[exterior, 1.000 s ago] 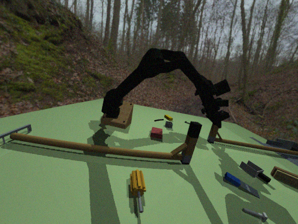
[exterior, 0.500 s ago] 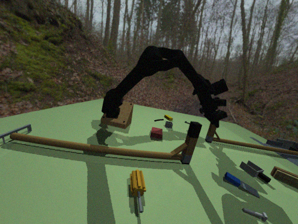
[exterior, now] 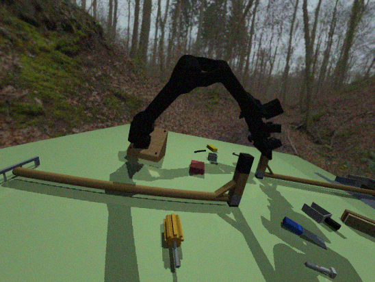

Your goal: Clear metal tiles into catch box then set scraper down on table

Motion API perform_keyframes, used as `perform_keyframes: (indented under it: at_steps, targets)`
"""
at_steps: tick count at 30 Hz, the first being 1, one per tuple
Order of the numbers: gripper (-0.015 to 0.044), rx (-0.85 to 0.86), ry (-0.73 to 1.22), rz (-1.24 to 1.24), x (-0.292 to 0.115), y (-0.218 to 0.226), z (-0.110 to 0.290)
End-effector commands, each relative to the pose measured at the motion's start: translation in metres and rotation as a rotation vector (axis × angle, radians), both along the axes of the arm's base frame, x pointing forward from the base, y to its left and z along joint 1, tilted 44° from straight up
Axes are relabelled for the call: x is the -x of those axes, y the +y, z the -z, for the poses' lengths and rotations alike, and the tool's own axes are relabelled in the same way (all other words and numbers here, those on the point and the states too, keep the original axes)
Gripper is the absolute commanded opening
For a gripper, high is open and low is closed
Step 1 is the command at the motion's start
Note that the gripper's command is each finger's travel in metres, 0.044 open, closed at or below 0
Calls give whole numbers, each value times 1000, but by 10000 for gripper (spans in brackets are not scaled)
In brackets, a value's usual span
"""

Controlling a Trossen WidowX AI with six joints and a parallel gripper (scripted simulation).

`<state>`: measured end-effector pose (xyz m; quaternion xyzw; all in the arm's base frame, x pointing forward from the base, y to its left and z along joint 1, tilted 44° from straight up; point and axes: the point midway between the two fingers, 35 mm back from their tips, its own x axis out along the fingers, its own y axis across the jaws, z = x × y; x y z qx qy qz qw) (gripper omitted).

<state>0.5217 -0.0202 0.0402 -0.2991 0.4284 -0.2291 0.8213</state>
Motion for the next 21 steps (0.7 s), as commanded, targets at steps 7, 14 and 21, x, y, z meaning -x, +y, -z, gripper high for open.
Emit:
perform_keyframes:
  at_steps: [7,14,21]
  targets:
    - [0,-1,-14,-8,8,9,-6]
    - [0,-1,-13,-9,14,11,-6]
    - [0,-2,-13,-9,20,12,-6]
